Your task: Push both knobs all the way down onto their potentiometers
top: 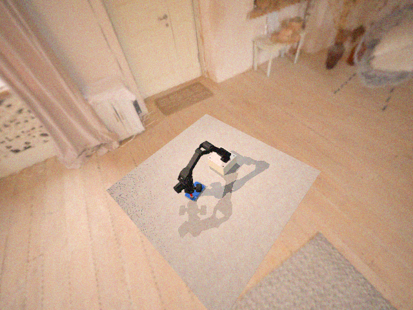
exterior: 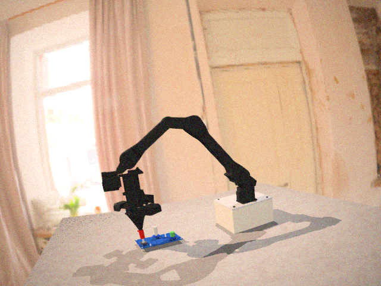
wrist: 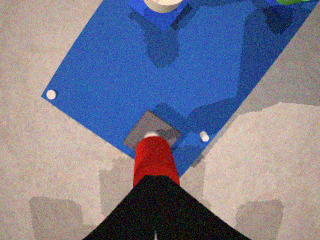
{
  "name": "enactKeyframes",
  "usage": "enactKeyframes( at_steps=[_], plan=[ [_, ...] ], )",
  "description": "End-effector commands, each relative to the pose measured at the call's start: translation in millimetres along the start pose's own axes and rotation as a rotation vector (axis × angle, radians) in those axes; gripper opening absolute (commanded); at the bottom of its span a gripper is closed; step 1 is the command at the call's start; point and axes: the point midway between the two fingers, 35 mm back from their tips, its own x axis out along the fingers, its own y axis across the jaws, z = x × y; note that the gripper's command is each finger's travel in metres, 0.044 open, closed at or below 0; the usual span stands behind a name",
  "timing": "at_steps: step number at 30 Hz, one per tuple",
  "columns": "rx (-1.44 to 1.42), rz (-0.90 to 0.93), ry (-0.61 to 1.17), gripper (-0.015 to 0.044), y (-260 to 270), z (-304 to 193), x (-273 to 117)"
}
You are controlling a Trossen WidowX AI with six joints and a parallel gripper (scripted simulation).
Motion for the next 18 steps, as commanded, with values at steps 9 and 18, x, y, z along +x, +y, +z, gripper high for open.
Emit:
enactKeyframes(
  at_steps=[9,18],
  plan=[
    [0.004,-0.003,0.001,0.0,-0.4,-0.3,4.7],
    [0.004,-0.003,0.001,0.0,-0.5,-0.3,8.7]
  ],
)
